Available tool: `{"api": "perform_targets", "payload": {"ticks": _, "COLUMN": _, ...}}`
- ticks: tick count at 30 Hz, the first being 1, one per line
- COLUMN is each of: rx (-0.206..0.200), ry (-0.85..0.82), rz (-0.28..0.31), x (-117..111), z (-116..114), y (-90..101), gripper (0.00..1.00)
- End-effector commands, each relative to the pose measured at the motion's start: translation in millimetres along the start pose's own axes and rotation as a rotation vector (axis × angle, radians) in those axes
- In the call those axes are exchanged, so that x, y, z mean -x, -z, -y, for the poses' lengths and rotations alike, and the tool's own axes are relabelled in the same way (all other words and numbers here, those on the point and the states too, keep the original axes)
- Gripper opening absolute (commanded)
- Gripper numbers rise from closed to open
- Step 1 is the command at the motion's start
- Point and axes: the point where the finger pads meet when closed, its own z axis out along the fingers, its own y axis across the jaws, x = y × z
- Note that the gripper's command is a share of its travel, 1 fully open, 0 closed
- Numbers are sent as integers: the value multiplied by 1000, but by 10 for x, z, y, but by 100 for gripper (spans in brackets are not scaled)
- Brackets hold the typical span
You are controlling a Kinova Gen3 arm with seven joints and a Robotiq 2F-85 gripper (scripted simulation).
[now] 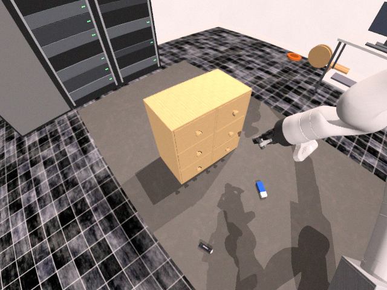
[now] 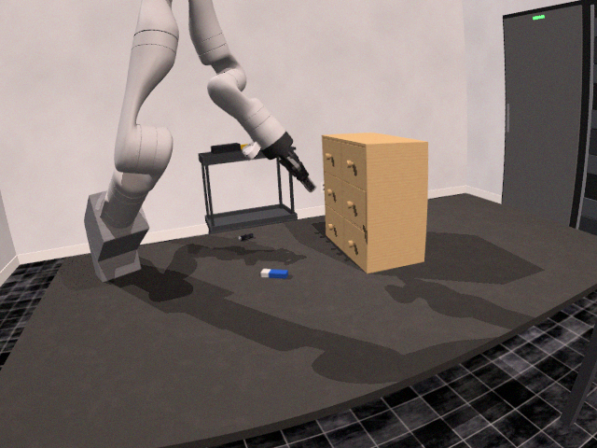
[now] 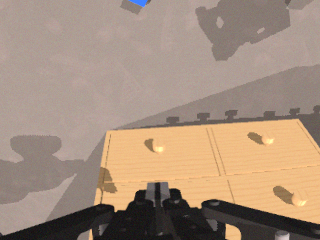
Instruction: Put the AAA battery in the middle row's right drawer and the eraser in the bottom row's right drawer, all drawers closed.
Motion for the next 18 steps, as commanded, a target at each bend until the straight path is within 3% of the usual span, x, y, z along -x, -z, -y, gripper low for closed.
{"api": "perform_targets", "payload": {"ticks": 1, "rx": 6, "ry": 20, "rz": 8, "x": 29, "z": -50, "y": 116, "gripper": 0}}
{"api": "perform_targets", "payload": {"ticks": 18, "rx": 2, "ry": 15, "rz": 3, "x": 23, "z": -40, "y": 303, "gripper": 0}}
